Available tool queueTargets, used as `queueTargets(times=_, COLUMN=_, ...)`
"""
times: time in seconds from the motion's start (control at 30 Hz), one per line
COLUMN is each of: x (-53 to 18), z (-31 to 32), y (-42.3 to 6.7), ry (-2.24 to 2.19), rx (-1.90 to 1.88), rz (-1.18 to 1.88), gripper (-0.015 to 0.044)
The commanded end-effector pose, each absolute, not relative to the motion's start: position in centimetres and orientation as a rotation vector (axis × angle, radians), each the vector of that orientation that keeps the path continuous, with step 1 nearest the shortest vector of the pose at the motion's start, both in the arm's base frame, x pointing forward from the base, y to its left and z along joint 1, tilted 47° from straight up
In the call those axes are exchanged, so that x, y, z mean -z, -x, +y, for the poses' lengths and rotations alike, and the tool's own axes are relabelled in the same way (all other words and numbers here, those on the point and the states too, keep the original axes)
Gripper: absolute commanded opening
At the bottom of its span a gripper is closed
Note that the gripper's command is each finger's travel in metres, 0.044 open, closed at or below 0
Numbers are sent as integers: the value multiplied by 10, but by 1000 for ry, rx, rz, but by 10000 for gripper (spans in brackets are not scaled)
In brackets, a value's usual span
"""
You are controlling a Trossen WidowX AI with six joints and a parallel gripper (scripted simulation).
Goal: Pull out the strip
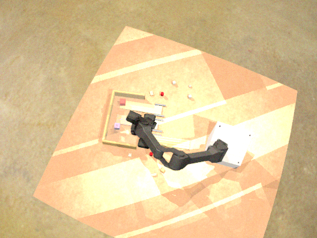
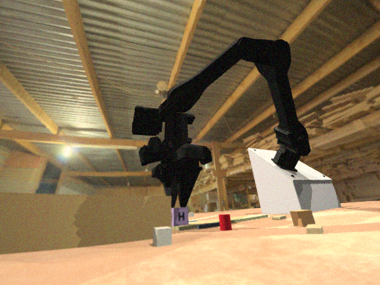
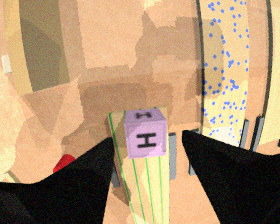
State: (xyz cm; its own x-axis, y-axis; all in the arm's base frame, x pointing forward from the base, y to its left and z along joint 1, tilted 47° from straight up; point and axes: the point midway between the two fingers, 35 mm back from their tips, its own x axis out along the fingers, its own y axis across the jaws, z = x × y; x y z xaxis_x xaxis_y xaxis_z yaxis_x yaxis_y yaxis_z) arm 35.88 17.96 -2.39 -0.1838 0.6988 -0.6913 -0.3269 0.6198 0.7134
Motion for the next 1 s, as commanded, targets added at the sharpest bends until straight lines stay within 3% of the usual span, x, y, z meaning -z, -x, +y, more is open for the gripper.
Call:
queueTargets(times=0.0, x=29, z=185, y=-357, ry=-338, rx=-947, rz=1495, gripper=250)
queueTargets(times=0.47, x=41, z=198, y=-352, ry=-339, rx=-949, rz=1495, gripper=250)
queueTargets(times=0.6, x=40, z=196, y=-353, ry=-330, rx=-948, rz=1494, gripper=145)
queueTargets(times=0.83, x=40, z=196, y=-353, ry=-330, rx=-948, rz=1494, gripper=98)
queueTargets(times=0.97, x=38, z=193, y=-351, ry=-330, rx=-948, rz=1494, gripper=0)
